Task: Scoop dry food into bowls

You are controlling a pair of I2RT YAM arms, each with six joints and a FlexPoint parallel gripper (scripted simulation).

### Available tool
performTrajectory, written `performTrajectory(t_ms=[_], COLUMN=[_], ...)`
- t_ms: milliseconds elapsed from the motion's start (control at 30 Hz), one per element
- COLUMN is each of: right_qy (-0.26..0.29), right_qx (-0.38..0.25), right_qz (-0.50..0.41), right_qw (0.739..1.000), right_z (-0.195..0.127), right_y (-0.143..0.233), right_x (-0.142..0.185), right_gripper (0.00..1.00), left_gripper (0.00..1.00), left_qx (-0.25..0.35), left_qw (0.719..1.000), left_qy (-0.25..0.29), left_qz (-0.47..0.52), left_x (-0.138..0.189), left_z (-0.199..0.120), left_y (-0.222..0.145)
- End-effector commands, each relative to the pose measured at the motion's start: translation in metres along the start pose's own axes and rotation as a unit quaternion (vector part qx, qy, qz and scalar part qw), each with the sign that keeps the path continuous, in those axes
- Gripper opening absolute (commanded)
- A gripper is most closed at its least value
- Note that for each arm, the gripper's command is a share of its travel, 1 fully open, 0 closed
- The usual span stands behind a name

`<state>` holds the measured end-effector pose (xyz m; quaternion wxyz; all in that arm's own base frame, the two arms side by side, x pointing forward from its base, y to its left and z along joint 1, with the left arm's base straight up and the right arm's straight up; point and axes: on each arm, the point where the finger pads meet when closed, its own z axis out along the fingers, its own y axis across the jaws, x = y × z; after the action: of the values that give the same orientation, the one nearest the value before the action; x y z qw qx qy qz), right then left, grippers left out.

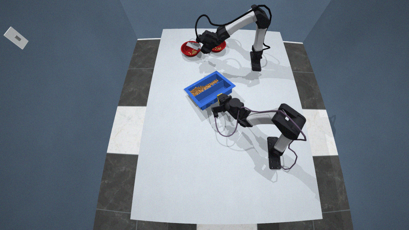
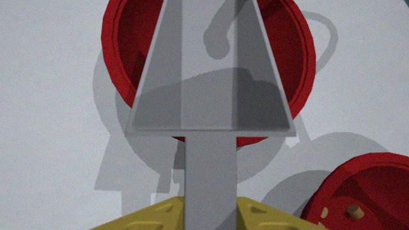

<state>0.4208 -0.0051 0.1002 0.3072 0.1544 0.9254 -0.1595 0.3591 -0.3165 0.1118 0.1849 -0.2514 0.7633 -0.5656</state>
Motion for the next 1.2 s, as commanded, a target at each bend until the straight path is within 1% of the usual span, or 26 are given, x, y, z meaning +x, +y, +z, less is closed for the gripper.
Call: performTrajectory(t_ms=[0,67,133,200,300,367,500,533,567,1100,1167], right_qy=[-0.031,-0.031,-0.031,-0.031,-0.031,-0.031,-0.031,-0.031,-0.031,-0.031,-0.031], right_qx=[-0.003,-0.003,-0.003,-0.003,-0.003,-0.003,-0.003,-0.003,-0.003,-0.003,-0.003], right_qz=[0.015,0.015,0.015,0.015,0.015,0.015,0.015,0.015,0.015,0.015,0.015], right_qw=[0.999,0.999,0.999,0.999,0.999,0.999,0.999,0.999,0.999,0.999,0.999], right_z=[-0.009,-0.009,-0.009,-0.009,-0.009,-0.009,-0.009,-0.009,-0.009,-0.009,-0.009], right_y=[-0.002,-0.002,-0.002,-0.002,-0.002,-0.002,-0.002,-0.002,-0.002,-0.002,-0.002], right_x=[-0.019,-0.019,-0.019,-0.019,-0.019,-0.019,-0.019,-0.019,-0.019,-0.019,-0.019], right_gripper=[0.00,0.00,0.00,0.00,0.00,0.00,0.00,0.00,0.00,0.00,0.00], left_gripper=[0.00,0.00,0.00,0.00,0.00,0.00,0.00,0.00,0.00,0.00,0.00], left_qx=[-0.009,-0.006,-0.004,-0.002,0.001,0.000,-0.002,0.010,0.000,0.016,0.013], left_qw=[1.000,1.000,1.000,1.000,1.000,1.000,1.000,1.000,1.000,1.000,1.000], left_qy=[0.001,0.005,-0.001,0.007,0.001,0.005,0.004,0.002,0.002,0.000,0.001], left_qz=[0.001,-0.003,-0.006,-0.003,-0.005,-0.002,-0.008,0.003,0.000,-0.003,-0.005], left_x=[-0.002,0.002,-0.003,0.004,-0.002,0.004,0.003,0.000,0.000,0.000,0.000], left_z=[0.000,0.001,0.000,0.000,-0.001,0.000,-0.001,0.002,-0.002,-0.001,-0.003], left_y=[0.017,0.016,0.018,0.018,0.020,0.020,0.023,0.014,0.024,0.026,0.031])
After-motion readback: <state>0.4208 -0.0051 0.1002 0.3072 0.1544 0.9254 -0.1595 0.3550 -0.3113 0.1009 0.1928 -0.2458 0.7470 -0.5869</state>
